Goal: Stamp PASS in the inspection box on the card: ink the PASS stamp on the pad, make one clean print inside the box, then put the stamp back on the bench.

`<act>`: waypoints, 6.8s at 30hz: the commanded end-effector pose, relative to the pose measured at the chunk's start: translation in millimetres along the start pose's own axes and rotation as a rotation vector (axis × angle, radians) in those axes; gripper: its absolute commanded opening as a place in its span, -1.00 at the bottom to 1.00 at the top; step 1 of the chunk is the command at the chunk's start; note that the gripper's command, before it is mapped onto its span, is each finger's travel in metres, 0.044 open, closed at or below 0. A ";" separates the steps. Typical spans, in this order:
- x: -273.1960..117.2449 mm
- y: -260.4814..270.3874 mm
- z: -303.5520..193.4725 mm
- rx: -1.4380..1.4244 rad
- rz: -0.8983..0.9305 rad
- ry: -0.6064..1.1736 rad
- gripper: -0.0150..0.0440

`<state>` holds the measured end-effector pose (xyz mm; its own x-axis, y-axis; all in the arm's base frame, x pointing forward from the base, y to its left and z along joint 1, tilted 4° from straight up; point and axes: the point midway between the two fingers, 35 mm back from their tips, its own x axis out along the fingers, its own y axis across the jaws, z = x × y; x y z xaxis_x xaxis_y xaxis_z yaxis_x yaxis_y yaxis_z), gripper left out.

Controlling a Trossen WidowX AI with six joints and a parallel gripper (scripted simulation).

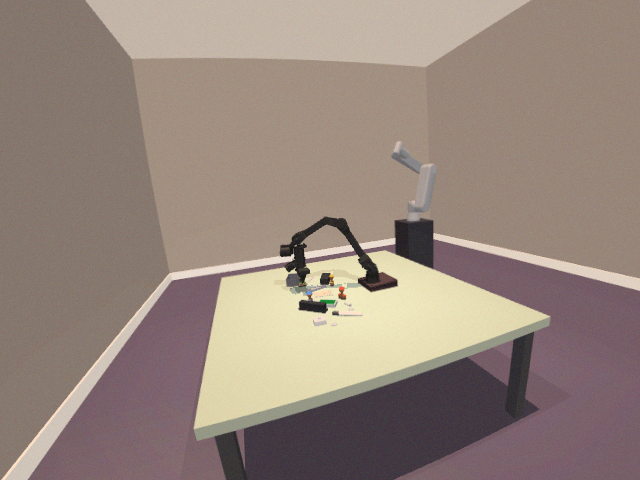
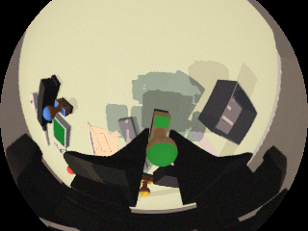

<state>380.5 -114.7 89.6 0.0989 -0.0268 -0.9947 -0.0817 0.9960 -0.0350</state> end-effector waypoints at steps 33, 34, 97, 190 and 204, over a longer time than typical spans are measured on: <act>-18.0 -0.5 0.2 -0.001 0.002 -0.001 -0.49; -18.5 -0.5 0.2 -0.001 0.002 -0.001 -0.49; -44.0 76.5 1.4 -0.001 0.011 0.002 -0.49; -7.8 249.9 -62.3 -0.004 0.026 0.004 -0.49; 1.3 249.8 -62.9 -0.005 0.026 0.004 -0.49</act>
<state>297.9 129.7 75.8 0.0930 0.0025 -0.9957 -0.0847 0.9964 -0.0054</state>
